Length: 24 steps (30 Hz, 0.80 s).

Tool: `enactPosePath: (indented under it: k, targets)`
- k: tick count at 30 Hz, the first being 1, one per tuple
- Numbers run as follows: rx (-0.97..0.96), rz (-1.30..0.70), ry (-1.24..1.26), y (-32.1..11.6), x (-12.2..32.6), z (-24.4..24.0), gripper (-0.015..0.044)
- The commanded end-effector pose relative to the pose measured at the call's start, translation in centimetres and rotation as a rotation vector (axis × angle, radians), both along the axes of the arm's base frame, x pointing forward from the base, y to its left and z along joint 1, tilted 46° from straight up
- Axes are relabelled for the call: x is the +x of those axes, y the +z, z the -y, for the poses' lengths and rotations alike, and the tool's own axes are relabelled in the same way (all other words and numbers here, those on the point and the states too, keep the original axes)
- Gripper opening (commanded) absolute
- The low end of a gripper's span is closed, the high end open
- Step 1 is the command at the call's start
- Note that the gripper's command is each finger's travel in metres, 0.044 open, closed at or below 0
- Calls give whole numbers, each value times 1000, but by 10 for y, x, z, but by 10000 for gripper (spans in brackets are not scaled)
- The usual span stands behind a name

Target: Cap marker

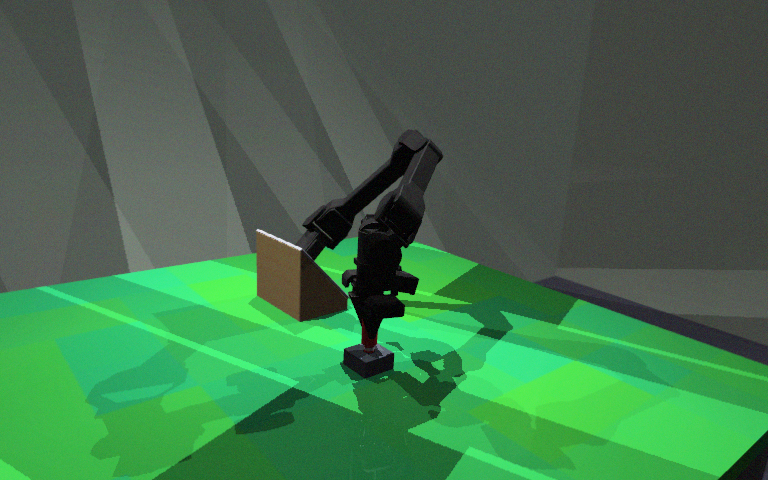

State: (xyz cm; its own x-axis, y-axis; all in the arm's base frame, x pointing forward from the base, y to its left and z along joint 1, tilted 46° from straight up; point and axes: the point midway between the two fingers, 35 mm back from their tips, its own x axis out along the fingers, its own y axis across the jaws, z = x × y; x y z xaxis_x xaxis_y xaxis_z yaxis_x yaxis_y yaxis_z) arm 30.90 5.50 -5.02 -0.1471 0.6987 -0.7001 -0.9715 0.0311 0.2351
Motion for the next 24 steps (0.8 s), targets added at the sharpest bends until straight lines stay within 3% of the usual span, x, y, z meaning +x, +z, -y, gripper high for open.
enactPosePath:
  k: [1, 2, 19, 24]
  targets:
    - [2, -1, -4, 0, 0, -1, 0]
    - [2, -1, -4, 0, 0, -1, 0]
    - [0, 0, 0, 0, 0, 0, 440]
    - [-5, 1, -1, 31, 9, 33, 440]
